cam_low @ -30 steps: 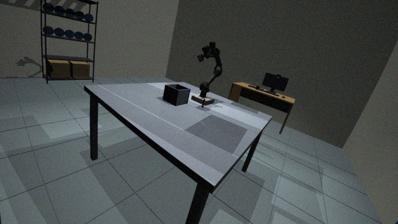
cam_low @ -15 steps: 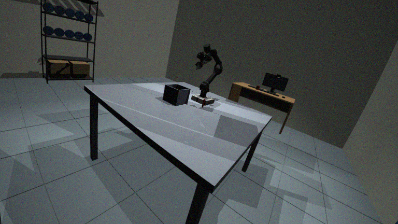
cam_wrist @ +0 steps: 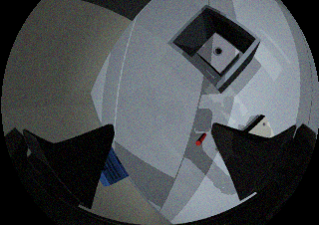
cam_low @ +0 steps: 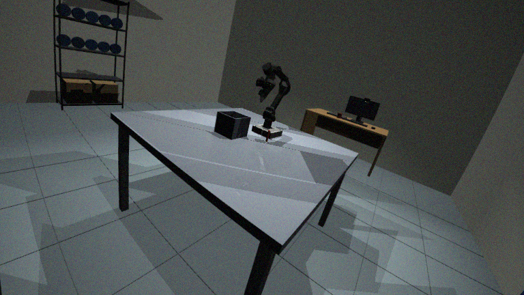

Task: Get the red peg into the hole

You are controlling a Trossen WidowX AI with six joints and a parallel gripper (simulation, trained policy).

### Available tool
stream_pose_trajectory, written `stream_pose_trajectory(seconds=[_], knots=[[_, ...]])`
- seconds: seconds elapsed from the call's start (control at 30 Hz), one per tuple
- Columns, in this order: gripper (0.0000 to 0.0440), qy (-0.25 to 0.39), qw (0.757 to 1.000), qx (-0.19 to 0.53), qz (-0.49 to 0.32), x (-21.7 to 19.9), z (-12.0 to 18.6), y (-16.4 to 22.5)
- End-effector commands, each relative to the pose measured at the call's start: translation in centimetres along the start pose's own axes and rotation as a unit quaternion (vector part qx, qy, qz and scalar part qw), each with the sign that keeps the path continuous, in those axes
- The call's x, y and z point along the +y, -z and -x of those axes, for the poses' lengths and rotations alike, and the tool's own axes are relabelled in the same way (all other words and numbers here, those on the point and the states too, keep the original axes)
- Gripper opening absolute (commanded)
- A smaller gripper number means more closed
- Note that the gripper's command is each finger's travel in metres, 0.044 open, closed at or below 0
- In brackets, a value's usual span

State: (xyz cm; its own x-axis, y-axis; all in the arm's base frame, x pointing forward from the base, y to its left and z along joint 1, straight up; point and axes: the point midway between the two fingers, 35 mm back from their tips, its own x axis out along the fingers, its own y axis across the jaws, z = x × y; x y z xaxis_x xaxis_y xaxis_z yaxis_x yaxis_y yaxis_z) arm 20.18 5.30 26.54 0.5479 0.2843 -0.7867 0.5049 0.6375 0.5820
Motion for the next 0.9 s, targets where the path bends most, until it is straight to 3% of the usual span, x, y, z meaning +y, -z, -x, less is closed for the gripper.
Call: stream_pose_trajectory(seconds=[0.0,0.43,0.87], knots=[[0.0440,0.016,0.999,0.029,-0.021,0.0,-1.1,0.8],[0.0440,0.093,0.985,0.106,-0.103,-0.1,-4.5,4.0],[0.0440,0.202,0.952,0.147,-0.179,-2.0,-7.3,7.6]])
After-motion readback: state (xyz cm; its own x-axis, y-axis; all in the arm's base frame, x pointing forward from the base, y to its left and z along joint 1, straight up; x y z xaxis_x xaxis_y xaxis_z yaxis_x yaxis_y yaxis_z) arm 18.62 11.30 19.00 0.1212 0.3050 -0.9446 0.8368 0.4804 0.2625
